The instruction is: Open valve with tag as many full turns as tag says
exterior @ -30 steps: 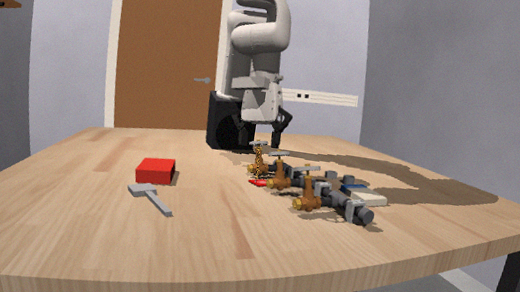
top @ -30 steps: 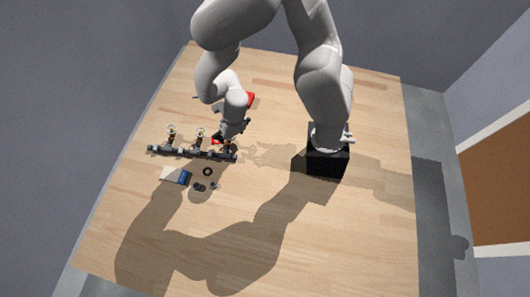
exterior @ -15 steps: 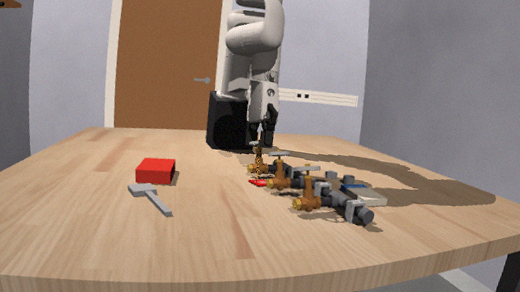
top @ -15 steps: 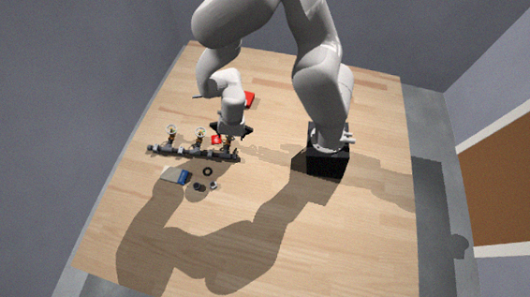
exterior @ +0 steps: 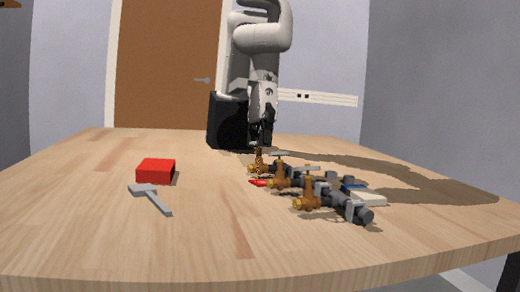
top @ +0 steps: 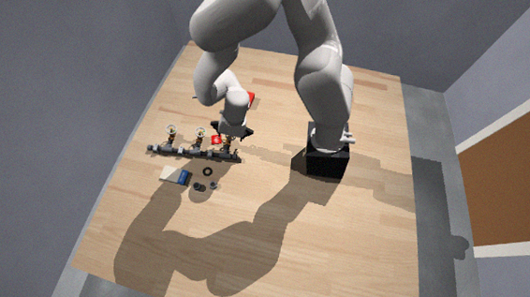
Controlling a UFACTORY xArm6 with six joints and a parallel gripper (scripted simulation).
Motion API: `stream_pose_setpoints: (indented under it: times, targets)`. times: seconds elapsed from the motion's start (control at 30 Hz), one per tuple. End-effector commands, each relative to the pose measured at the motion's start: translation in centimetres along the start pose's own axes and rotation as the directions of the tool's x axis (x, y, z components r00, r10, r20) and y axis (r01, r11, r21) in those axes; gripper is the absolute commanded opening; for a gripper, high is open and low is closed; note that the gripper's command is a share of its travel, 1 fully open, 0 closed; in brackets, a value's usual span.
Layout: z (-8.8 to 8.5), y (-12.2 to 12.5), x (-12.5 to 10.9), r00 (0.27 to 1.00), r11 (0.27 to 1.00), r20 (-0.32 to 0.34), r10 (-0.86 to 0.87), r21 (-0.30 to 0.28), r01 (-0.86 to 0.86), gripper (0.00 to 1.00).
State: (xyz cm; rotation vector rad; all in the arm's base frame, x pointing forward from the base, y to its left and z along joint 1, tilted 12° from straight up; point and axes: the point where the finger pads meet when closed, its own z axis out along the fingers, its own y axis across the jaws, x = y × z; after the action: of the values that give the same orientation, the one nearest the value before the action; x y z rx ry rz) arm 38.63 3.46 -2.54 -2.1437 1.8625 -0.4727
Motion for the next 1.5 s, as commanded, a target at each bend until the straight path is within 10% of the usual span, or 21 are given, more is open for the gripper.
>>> stream_pose_setpoints:
  times: [0.0,1.2,1.23,1.47]
  targets:
    - [-0.02,-0.03,0.03,0.997,0.996,0.078,0.005,0.09,-0.012,1.0]
    - [-0.02,-0.03,0.03,0.997,0.996,0.078,0.005,0.09,-0.012,1.0]
    - [-0.02,-0.03,0.03,0.997,0.996,0.078,0.005,0.09,-0.012,0.0]
    - [-0.02,-0.03,0.03,0.997,0.996,0.078,0.005,0.09,-0.012,0.0]
